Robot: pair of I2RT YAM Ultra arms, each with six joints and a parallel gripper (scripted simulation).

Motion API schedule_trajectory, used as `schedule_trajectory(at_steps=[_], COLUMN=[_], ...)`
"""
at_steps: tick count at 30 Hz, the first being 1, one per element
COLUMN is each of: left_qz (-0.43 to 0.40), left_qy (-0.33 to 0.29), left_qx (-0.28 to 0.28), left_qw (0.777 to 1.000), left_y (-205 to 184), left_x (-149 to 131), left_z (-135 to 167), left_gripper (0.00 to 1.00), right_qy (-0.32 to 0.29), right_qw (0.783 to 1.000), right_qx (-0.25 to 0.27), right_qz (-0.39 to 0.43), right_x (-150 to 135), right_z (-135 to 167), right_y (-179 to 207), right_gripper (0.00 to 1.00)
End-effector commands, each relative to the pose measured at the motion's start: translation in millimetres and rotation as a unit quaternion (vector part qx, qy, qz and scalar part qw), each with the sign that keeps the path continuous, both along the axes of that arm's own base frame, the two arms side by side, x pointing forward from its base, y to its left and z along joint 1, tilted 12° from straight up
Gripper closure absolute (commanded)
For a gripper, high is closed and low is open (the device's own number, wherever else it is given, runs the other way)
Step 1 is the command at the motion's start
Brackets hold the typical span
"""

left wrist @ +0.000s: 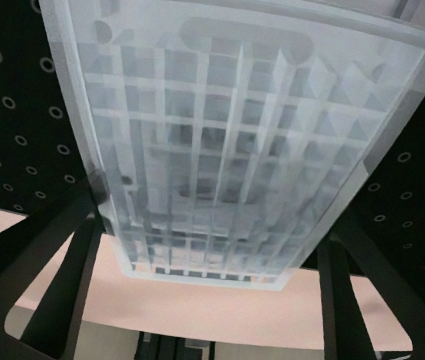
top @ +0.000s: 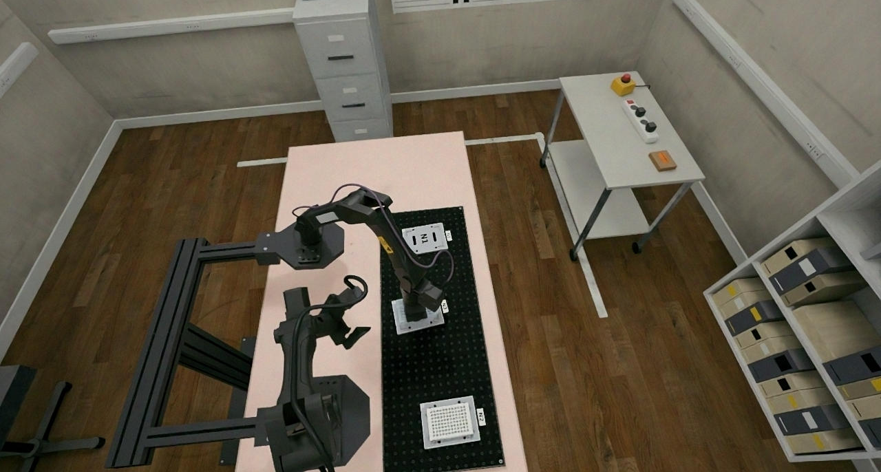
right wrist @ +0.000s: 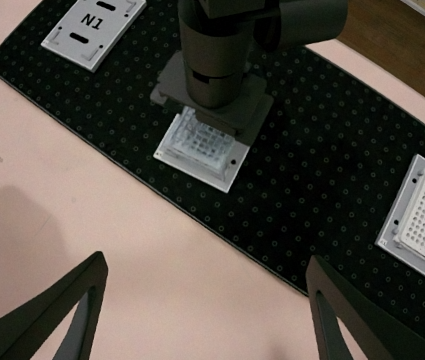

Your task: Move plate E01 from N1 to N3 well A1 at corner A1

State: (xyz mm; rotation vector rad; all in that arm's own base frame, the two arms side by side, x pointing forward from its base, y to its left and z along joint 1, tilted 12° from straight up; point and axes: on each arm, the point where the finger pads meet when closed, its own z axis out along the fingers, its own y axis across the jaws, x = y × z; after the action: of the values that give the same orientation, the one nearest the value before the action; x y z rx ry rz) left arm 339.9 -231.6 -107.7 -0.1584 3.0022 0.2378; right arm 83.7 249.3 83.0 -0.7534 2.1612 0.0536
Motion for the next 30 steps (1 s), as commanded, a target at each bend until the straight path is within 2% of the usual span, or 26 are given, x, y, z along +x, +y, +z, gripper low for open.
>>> schedule_trajectory(at_steps=[1,30], left_qz=[-0.004,-0.006], left_qy=[-0.032,-0.019], left_qx=[-0.019,-0.013], left_qw=[0.999,1.0], left_y=[-16,-6], left_x=[16,8], left_z=[14,1], left_gripper=[0.18,0.18], right_qy=[-0.01,-0.01], right_qw=[1.0,1.0], right_qx=[0.01,0.01], right_qz=[-0.002,-0.002], right_x=[0,0], right_z=[9,9], right_y=[7,7], right_gripper=[0.0,0.0])
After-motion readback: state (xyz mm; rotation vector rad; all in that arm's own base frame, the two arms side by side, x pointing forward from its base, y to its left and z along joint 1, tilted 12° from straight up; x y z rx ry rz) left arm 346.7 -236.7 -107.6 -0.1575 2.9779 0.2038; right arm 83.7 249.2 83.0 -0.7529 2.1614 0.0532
